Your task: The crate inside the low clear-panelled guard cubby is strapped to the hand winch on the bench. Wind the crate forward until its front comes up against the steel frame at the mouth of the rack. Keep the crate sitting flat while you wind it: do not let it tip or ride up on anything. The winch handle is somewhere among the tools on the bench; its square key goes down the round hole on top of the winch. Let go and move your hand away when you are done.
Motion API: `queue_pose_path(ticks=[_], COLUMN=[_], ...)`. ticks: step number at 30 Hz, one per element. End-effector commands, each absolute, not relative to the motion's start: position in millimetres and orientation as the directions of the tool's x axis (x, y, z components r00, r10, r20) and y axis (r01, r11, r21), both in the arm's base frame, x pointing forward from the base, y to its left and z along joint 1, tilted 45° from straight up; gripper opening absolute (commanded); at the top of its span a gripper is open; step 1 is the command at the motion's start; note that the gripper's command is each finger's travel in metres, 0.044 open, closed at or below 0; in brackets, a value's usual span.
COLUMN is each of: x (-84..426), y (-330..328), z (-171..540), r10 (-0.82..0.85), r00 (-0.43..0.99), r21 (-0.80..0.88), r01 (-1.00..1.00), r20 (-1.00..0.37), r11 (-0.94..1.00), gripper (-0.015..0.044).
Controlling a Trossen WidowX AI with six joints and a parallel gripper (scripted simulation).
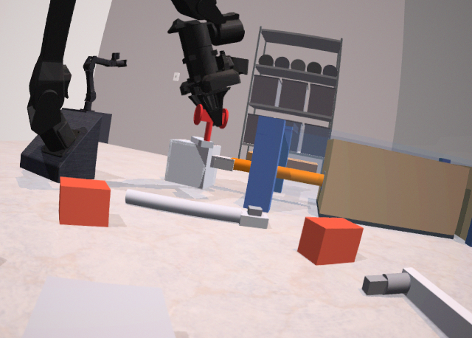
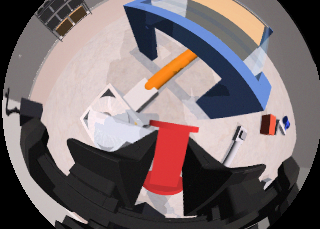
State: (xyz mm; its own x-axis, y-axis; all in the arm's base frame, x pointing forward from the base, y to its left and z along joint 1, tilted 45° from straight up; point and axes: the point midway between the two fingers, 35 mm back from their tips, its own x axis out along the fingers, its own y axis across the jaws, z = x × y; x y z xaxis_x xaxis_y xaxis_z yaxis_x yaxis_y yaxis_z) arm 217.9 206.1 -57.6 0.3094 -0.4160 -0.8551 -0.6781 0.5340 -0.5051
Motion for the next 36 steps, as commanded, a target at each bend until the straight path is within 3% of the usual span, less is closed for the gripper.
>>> queue_pose_path(ticks=[1, 36], x=[221, 251], y=[206, 235], z=[-61, -88], r10=[-0.421, -0.419], r00=[0.308, 0.310], r21=[-0.507, -0.507], r01=[-0.678, -0.677], r20=[-0.853, -0.854], r11=[0.532, 0.533], gripper=[0.0000, 0.0000])
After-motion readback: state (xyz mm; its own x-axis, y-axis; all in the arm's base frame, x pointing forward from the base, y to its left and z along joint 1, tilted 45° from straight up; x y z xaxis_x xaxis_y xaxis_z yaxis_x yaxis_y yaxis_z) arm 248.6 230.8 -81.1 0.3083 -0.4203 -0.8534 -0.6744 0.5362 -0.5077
